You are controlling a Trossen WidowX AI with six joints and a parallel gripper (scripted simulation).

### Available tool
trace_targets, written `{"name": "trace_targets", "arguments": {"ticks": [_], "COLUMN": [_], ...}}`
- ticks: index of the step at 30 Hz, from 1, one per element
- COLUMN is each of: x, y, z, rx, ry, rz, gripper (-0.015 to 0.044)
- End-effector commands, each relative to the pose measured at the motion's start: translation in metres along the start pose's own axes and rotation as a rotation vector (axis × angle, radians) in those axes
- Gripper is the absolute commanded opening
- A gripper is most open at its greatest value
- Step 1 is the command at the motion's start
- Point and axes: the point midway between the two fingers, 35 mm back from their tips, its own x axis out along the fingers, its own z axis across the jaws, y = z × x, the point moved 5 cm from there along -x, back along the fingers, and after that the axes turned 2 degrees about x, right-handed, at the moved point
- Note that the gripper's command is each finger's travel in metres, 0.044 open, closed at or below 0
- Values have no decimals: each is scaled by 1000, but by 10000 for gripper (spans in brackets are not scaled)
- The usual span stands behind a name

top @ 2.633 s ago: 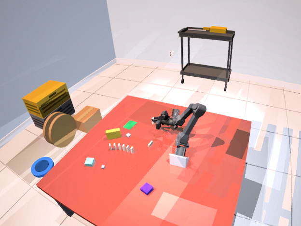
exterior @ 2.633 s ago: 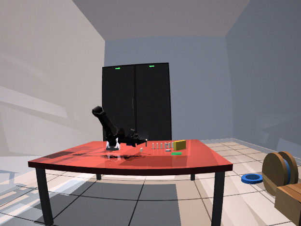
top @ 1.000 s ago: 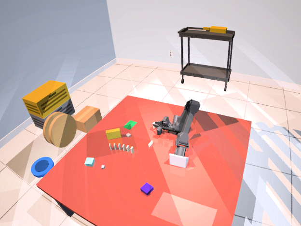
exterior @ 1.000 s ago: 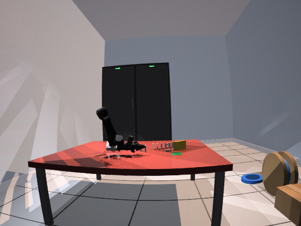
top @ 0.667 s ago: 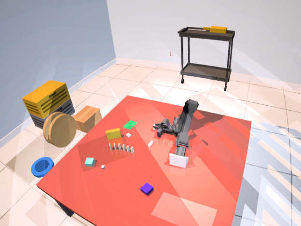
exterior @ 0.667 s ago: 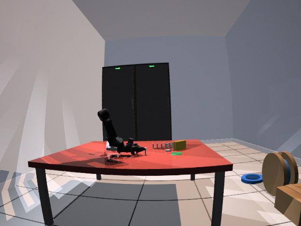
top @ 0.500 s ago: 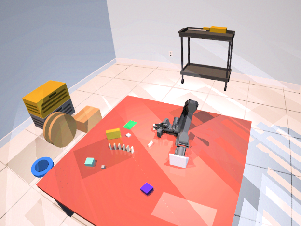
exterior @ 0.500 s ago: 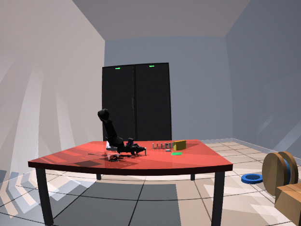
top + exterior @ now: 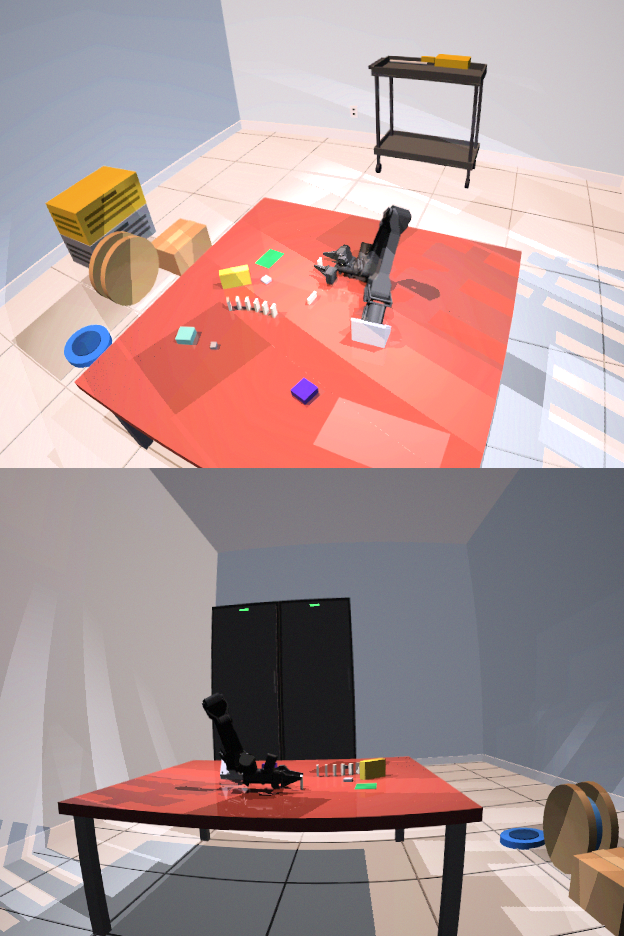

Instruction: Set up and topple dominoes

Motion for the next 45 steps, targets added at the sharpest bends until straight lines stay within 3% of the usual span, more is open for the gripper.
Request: {"name": "trace_targets", "arguments": {"ticks": [1,10,20,32,36,41,45], "x": [0,0,29,91,103,102,91], "y": [0,-49,-52,-67,-75,-94,-114], "z": [0,1,-10,-18,-5,8,11], "rx": [4,1,125,559,622,557,334], "ry": [-2,2,8,17,5,21,29], "rz": [-3,-2,103,530,775,1123,1376], "gripper": [440,440,440,440,440,440,440]}}
